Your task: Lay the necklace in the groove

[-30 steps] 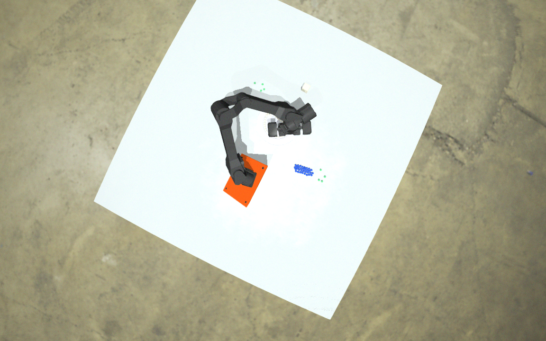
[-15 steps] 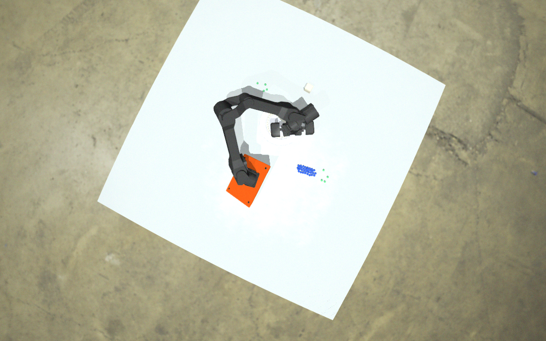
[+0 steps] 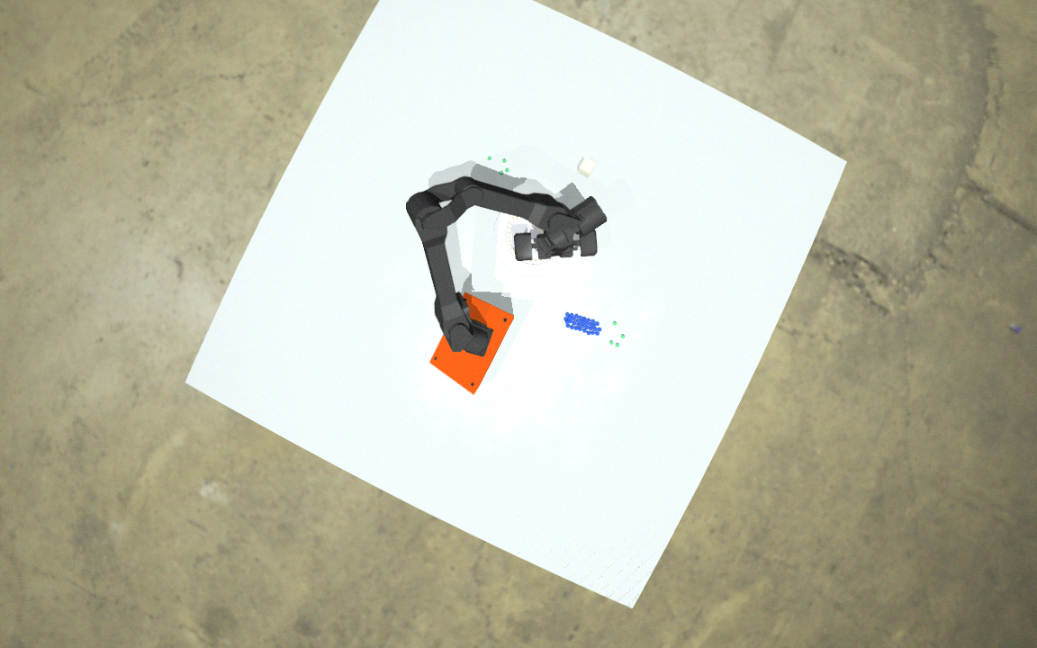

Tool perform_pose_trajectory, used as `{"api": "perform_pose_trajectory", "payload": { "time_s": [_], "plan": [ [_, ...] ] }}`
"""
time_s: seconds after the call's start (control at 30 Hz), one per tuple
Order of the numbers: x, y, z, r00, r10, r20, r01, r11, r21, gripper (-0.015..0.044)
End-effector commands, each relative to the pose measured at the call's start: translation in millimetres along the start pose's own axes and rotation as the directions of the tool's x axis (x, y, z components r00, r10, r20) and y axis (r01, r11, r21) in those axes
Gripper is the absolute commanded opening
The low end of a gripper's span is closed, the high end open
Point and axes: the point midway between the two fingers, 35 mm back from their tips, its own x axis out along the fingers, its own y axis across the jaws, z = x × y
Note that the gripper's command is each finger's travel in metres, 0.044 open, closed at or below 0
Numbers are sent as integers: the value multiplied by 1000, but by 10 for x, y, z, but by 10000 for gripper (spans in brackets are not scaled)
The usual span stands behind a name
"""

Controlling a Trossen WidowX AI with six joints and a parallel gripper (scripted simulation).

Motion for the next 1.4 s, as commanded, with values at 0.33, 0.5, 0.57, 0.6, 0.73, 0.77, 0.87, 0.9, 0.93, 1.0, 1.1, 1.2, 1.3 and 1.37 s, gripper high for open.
{"api": "perform_pose_trajectory", "payload": {
  "time_s": [0.33, 0.5, 0.57, 0.6, 0.73, 0.77, 0.87, 0.9, 0.93, 1.0, 1.1, 1.2, 1.3, 1.37],
  "plan": [
    [-57, -60, -33, 1000, 1, 5, -1, 1000, 2, 0],
    [-55, -60, -33, 1000, 1, 5, -1, 1000, 2, 0],
    [-37, -60, -33, 1000, 1, 5, -1, 1000, 2, 0],
    [-22, -60, -33, 1000, 1, 5, -1, 1000, 2, 0],
    [25, -59, -32, 1000, 1, 5, -1, 1000, 2, 0],
    [28, -59, -32, 1000, 1, 5, -1, 1000, 2, 0],
    [-9, -61, -29, 1000, 0, 6, 0, 1000, 0, 79],
    [-9, -61, -29, 1000, 0, 6, 0, 1000, 0, 105],
    [-9, -61, -29, 1000, 0, 6, 0, 1000, 0, 131],
    [-9, -61, -29, 1000, 0, 6, 0, 1000, 0, 184],
    [-9, -61, -29, 1000, 0, 6, 0, 1000, 0, 262],
    [-13, -60, -29, 1000, 0, 6, 0, 1000, 0, 341],
    [-53, -59, -33, 1000, 1, 5, -1, 1000, 2, 420],
    [-35, -54, -36, 1000, 2, 3, -2, 1000, 2, 440]
  ]
}}
